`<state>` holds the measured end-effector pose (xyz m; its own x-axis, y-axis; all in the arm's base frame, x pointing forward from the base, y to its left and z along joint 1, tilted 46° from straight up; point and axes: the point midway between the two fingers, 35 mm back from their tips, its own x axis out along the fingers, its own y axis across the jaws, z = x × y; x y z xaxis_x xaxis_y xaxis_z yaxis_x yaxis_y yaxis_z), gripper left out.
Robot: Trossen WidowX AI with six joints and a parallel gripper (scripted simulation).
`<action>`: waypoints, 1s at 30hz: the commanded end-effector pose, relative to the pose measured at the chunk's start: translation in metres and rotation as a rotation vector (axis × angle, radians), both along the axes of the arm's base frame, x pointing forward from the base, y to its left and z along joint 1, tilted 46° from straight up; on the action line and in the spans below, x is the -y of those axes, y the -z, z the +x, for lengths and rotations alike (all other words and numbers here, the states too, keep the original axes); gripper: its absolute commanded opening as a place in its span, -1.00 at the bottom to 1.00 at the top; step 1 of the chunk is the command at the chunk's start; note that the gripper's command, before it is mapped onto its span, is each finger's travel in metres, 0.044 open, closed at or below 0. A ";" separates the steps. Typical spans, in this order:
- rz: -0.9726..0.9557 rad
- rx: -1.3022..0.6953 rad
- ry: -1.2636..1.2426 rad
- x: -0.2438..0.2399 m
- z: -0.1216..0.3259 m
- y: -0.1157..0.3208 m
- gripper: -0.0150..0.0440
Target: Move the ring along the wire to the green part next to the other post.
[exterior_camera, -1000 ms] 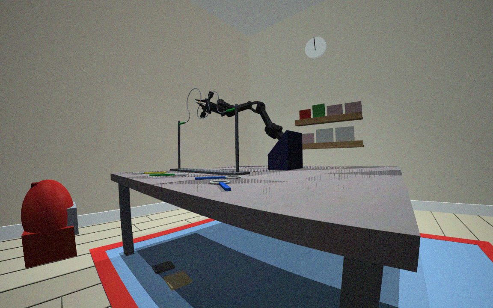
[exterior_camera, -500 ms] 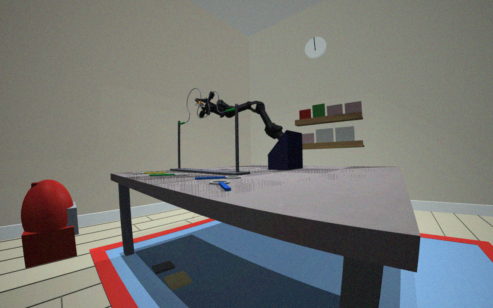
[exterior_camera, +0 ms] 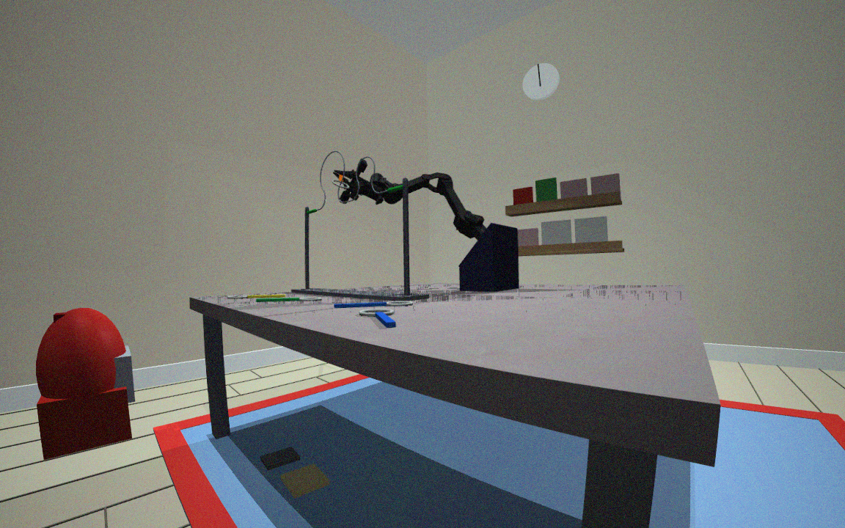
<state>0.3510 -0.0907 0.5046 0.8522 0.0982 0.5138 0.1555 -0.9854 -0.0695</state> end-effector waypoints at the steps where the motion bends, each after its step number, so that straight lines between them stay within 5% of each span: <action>1: 0.019 -0.002 -0.006 0.006 0.001 0.001 -1.00; 30: 0.570 -0.023 -0.015 0.087 0.005 0.036 -1.00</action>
